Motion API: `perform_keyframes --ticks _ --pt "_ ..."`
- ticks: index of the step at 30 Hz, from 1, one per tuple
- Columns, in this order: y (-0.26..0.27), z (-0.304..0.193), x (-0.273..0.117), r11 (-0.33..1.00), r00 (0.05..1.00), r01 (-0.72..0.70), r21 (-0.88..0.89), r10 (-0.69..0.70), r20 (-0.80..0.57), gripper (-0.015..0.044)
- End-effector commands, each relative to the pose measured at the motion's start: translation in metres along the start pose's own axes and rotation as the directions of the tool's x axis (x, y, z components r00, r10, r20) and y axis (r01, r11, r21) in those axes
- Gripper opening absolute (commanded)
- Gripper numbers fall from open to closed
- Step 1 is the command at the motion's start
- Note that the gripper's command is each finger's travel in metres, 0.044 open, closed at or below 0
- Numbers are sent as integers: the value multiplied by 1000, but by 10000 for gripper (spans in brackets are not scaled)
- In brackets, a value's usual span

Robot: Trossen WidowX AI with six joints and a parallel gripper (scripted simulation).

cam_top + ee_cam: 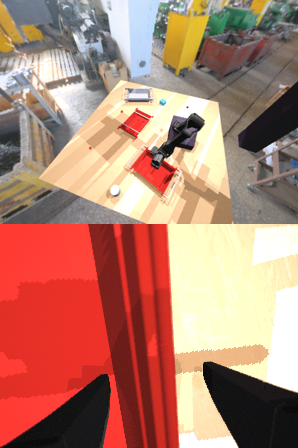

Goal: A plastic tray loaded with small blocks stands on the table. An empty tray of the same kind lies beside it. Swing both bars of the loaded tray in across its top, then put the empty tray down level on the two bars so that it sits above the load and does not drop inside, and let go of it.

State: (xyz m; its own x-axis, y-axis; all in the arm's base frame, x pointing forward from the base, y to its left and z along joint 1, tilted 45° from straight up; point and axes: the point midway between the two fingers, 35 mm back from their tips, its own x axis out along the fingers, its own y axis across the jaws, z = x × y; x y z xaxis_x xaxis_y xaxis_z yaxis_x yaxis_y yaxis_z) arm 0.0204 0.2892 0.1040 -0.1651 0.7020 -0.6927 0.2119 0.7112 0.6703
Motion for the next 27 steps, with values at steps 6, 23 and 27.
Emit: perform_keyframes --ticks 6,23,27 --pt "0 0 0 1000 1000 0 3 0 3 173" --pt "0 0 0 1000 1000 0 3 0 3 60" --pt "0 0 0 1000 1000 0 3 0 3 33"
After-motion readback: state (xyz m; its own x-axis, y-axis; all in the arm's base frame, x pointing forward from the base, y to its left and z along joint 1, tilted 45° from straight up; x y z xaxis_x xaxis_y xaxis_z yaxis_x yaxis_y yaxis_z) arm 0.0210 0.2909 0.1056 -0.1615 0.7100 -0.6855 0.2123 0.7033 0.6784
